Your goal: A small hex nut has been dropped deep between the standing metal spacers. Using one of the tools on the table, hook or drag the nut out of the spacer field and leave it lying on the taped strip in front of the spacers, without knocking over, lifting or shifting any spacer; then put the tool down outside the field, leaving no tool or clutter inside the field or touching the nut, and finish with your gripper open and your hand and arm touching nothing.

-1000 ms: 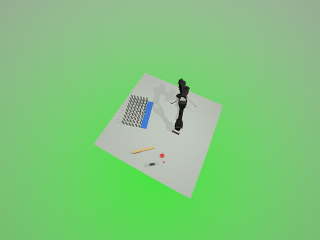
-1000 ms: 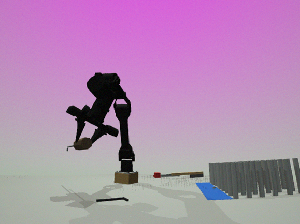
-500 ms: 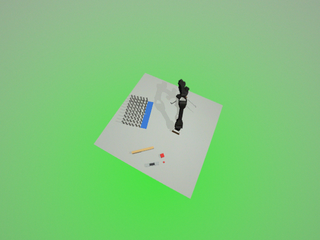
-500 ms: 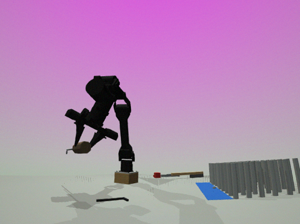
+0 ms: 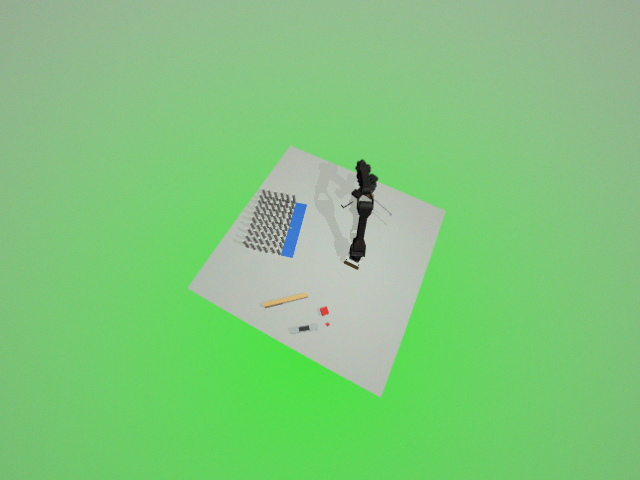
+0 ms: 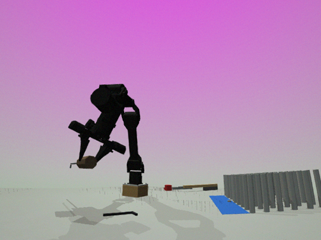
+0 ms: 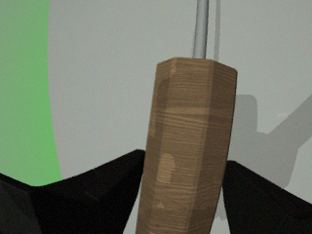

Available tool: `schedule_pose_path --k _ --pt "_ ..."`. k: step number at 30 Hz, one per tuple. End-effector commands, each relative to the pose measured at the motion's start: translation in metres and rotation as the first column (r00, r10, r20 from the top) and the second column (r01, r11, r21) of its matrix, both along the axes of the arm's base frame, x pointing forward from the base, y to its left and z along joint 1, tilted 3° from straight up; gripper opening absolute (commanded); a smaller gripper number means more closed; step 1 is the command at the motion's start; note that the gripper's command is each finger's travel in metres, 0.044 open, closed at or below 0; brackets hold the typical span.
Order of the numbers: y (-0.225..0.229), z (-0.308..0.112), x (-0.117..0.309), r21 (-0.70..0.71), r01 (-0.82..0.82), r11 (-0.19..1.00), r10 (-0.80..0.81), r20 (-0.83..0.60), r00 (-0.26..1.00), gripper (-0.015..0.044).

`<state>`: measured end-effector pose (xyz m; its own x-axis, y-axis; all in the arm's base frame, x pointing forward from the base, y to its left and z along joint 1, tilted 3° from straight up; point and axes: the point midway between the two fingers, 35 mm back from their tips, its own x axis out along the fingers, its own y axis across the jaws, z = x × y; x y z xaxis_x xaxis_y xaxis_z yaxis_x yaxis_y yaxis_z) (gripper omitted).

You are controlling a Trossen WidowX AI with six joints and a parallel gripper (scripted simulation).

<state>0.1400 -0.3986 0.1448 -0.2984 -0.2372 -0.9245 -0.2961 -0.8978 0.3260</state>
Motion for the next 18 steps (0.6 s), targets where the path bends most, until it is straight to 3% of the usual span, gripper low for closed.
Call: schedule_pose_path --k 1,18 --pt "-0.001 -0.004 -0.001 -0.006 0.006 1.000 -0.006 -0.005 1.000 0.0000" --pt "-0.004 -0.018 0.001 -0.006 0.006 1.000 -0.006 -0.005 1.000 0.0000"
